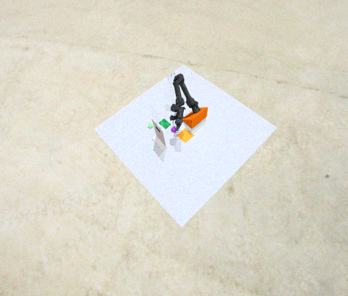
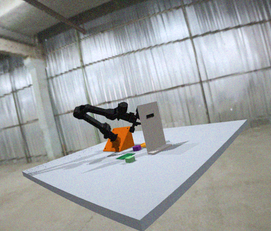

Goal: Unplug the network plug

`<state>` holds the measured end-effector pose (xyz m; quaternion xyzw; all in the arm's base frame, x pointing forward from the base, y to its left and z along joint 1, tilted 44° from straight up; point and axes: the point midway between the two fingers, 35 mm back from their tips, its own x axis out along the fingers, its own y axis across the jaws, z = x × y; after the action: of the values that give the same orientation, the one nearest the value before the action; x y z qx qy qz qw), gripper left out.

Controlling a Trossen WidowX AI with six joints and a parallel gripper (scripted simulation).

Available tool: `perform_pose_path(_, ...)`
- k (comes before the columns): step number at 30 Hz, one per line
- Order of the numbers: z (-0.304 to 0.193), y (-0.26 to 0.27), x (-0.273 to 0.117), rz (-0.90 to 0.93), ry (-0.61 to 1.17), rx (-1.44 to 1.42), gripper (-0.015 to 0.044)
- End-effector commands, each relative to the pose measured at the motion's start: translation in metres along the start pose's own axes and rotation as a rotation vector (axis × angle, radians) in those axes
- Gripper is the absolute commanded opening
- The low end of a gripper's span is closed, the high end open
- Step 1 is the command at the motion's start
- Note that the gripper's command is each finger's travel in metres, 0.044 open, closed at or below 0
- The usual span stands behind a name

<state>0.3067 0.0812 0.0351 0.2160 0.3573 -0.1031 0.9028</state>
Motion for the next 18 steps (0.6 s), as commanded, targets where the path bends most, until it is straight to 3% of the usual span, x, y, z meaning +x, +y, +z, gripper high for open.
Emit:
perform_pose_path(1,-0.014,-0.012,0.005,-0.072,0.085,-0.046,0.0)
perform_pose_path(18,-0.062,-0.063,-0.001,-0.339,0.426,-0.196,0.0)
